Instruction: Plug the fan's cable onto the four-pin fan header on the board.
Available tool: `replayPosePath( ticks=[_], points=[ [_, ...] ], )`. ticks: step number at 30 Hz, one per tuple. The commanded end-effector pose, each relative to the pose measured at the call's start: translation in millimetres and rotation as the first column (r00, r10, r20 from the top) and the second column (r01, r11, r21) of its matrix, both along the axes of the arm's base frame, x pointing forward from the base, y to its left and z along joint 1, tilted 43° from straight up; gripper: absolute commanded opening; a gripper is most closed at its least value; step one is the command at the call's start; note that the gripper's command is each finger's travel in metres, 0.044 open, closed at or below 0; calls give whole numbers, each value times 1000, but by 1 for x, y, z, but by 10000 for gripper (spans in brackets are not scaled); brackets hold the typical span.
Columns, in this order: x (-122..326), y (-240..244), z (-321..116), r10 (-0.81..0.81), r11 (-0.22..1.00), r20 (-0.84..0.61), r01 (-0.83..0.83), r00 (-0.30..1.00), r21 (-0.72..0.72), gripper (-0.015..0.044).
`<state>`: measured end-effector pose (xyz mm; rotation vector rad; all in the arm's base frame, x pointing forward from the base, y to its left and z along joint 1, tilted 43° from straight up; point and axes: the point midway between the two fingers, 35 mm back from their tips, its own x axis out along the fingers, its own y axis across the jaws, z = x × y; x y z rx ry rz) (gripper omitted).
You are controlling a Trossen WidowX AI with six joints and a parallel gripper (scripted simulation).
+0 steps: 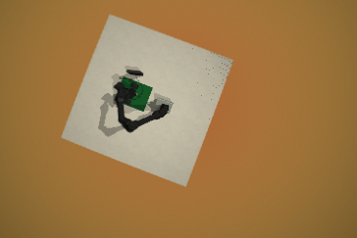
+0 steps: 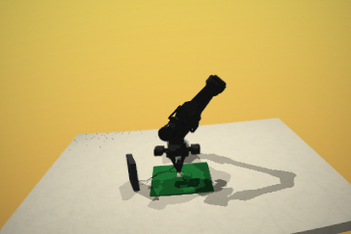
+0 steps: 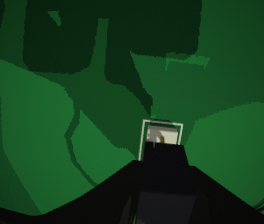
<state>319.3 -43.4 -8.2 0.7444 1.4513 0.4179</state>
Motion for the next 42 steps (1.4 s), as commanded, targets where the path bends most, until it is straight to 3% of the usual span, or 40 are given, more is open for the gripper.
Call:
replayPosePath(
  ticks=[1,34,42],
  points=[
    [1,1,-1,-6,1000,-1,6,1000,4,0],
    [3,13,-14,-6,1000,-1,6,1000,4,0],
    [2,10,-12,-3,1000,2,3,1000,1,210]
  ],
)
